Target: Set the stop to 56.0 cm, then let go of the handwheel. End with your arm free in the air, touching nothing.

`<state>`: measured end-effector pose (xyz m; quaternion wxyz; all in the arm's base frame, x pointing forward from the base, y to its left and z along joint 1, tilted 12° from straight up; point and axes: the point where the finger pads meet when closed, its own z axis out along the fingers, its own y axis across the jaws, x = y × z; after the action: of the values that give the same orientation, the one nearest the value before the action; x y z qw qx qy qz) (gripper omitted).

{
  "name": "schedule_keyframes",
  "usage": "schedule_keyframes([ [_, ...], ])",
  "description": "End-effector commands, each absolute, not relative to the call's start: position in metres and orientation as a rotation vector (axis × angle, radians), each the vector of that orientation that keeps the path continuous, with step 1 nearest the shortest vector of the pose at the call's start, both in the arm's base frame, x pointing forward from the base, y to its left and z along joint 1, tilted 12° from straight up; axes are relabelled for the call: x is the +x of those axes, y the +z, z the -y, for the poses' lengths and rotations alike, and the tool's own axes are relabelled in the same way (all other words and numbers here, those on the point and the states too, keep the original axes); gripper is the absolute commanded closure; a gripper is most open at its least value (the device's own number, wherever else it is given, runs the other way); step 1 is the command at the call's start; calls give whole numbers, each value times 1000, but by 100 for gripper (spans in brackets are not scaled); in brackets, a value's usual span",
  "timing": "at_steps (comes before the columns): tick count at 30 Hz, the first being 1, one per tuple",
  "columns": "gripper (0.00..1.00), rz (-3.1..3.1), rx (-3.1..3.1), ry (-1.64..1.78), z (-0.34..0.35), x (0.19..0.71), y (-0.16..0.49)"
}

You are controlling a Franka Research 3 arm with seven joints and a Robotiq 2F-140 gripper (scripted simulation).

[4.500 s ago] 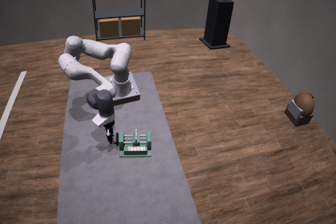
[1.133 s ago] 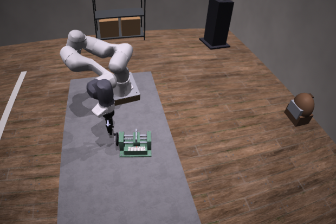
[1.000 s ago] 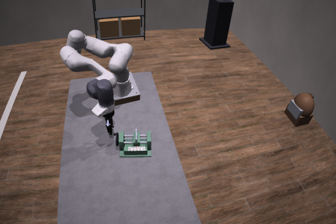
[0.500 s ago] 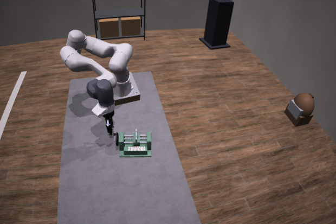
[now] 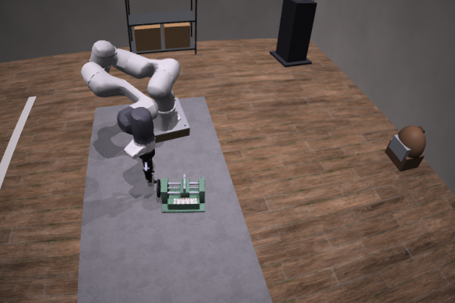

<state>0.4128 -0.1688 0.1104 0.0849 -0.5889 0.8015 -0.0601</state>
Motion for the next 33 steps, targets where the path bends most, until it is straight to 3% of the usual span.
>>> schedule_keyframes([
  [1, 96, -2385, -1756, -181, 169, 414, 113],
  [33, 96, -2385, -1756, -181, 170, 417, 117],
])
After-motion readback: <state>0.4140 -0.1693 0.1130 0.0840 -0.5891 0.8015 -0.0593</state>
